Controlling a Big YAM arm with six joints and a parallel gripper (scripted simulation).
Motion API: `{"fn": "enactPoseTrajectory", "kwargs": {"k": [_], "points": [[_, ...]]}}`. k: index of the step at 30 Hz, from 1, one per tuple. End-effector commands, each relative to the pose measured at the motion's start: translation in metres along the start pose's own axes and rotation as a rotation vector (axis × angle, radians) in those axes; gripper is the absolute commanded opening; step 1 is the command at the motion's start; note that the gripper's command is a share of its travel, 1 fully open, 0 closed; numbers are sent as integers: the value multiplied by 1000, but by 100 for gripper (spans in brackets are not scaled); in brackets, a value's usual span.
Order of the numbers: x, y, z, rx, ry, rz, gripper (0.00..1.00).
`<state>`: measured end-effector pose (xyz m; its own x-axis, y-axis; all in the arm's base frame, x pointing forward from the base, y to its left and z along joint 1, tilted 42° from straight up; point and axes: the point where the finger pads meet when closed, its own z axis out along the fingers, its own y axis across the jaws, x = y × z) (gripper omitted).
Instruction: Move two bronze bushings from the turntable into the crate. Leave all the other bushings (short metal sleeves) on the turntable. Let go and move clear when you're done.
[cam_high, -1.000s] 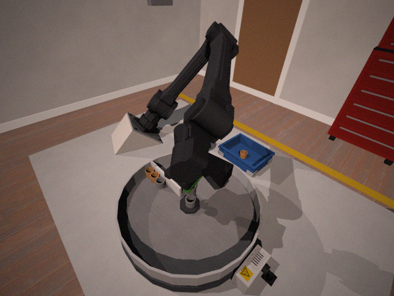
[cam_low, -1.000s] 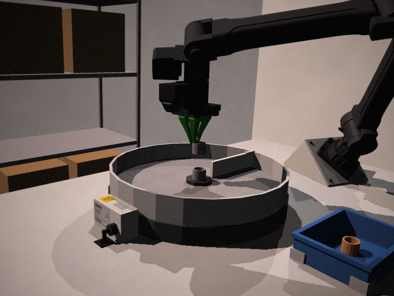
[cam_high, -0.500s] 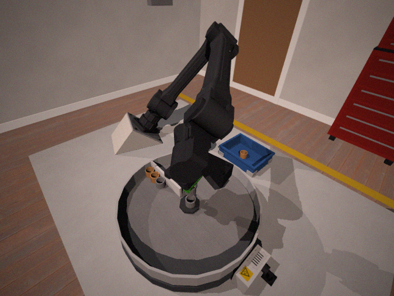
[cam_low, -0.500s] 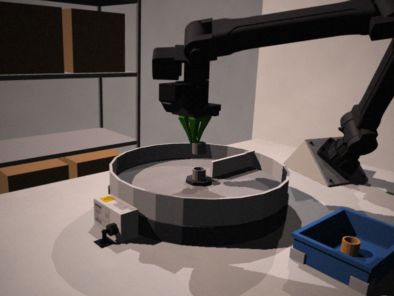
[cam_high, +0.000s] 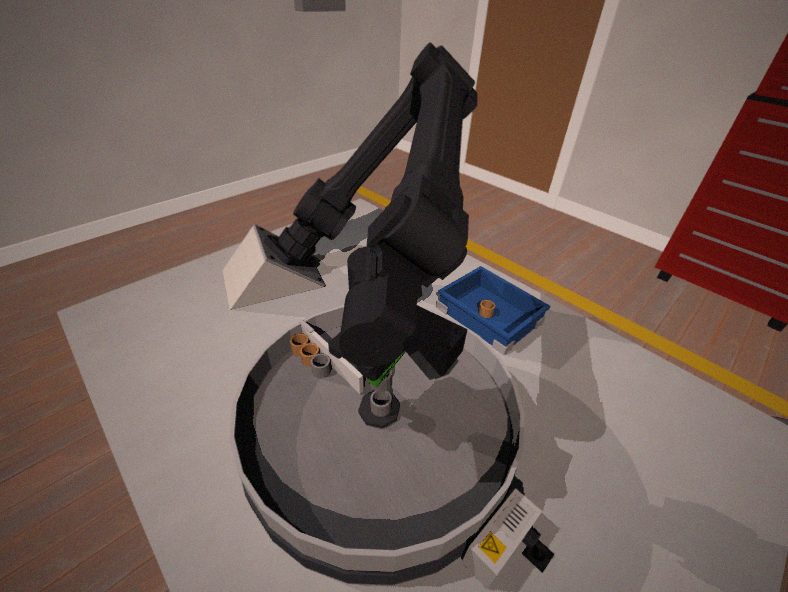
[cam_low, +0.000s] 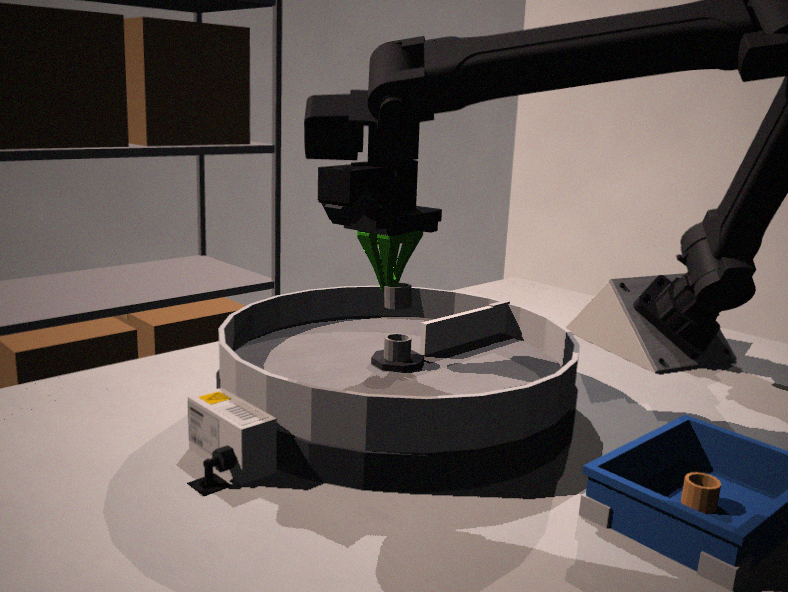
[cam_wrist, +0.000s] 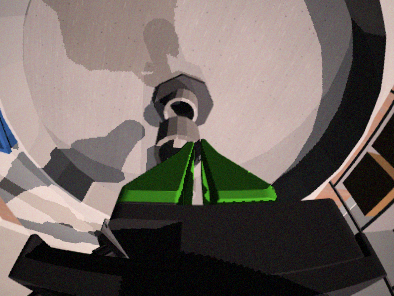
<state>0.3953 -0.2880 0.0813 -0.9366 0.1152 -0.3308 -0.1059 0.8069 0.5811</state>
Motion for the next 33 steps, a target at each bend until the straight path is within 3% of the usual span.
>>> {"fn": "enactPoseTrajectory", "kwargs": {"k": [1,19,20,22,25,27,28,33], "points": [[-22,0,-30,52,-40,-28,0],[-23,0,-29,53,-41,-30,0],[-27,1,-24,58,-42,-48,0],[-12,9,2,22,-15,-25,0],[-10,7,17,16,-10,-19,0],[-10,7,17,16,-10,-19,0],[-1,-5,6,28,-31,11,0],[0,-5,7,26,-28,14,0]]}}
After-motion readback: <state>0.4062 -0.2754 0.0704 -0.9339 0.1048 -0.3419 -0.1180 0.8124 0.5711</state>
